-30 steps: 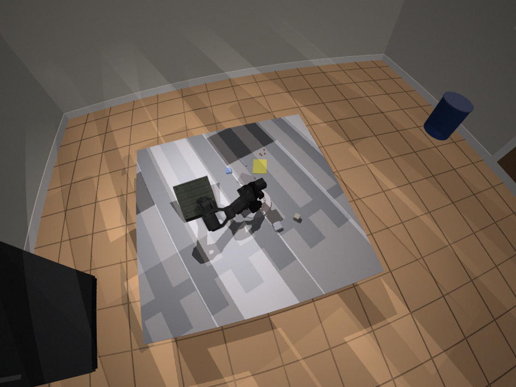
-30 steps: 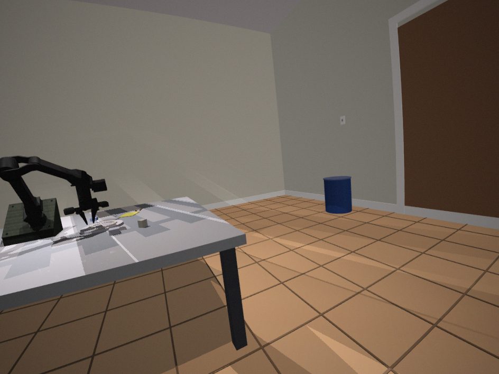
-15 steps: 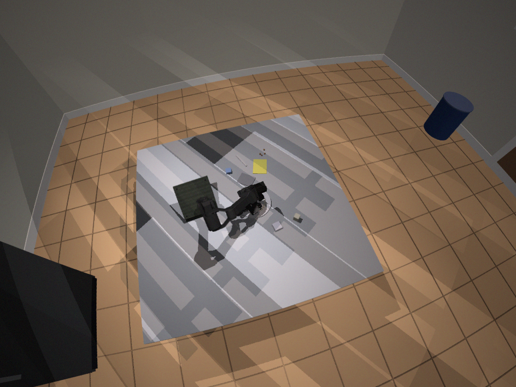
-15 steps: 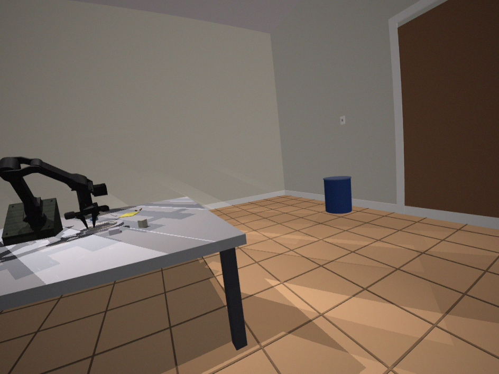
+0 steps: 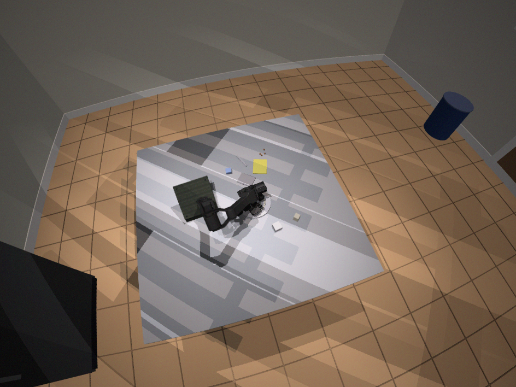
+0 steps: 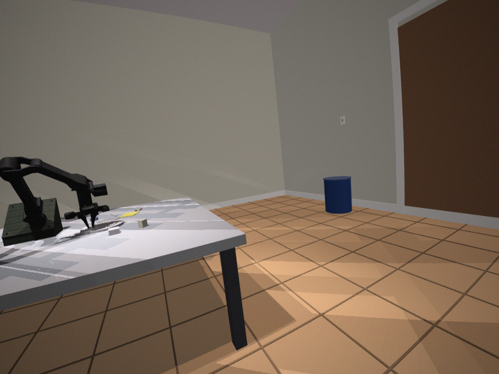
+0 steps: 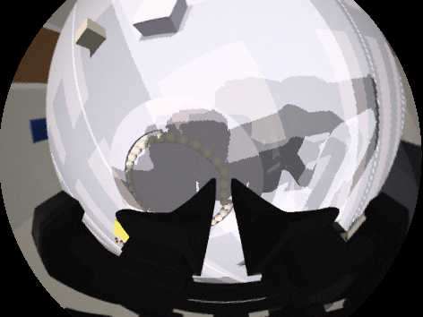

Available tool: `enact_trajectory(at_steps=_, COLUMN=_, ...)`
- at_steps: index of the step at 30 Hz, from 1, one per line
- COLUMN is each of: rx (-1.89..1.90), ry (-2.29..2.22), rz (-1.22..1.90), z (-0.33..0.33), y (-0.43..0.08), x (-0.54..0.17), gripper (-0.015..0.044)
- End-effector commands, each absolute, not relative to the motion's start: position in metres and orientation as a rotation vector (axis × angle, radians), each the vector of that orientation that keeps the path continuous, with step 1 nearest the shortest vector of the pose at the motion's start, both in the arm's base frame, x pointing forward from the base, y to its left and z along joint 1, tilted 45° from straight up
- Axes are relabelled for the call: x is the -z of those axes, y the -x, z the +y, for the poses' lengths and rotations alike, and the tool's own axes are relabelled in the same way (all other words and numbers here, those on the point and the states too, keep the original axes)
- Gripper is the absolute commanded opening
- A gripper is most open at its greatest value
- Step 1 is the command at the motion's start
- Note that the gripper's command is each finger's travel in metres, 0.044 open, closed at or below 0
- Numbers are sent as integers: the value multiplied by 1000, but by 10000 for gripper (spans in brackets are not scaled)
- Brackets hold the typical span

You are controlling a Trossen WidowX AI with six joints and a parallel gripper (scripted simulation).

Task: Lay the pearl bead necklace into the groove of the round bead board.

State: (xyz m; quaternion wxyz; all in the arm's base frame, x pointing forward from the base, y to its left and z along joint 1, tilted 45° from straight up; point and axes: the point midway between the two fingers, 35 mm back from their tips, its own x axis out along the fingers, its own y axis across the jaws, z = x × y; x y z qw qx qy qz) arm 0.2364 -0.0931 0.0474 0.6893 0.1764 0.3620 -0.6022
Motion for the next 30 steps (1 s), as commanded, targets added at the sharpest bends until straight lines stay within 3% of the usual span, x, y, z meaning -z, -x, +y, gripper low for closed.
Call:
enact_trajectory(at_steps=1, rx=1347, ry=-395, rz=809, z=-93, y=-237, x=-48, gripper=0)
enact_trajectory(at_steps=30, rx=1346, ry=-385, rz=810, z=-89, y=-236, x=-52, gripper=0)
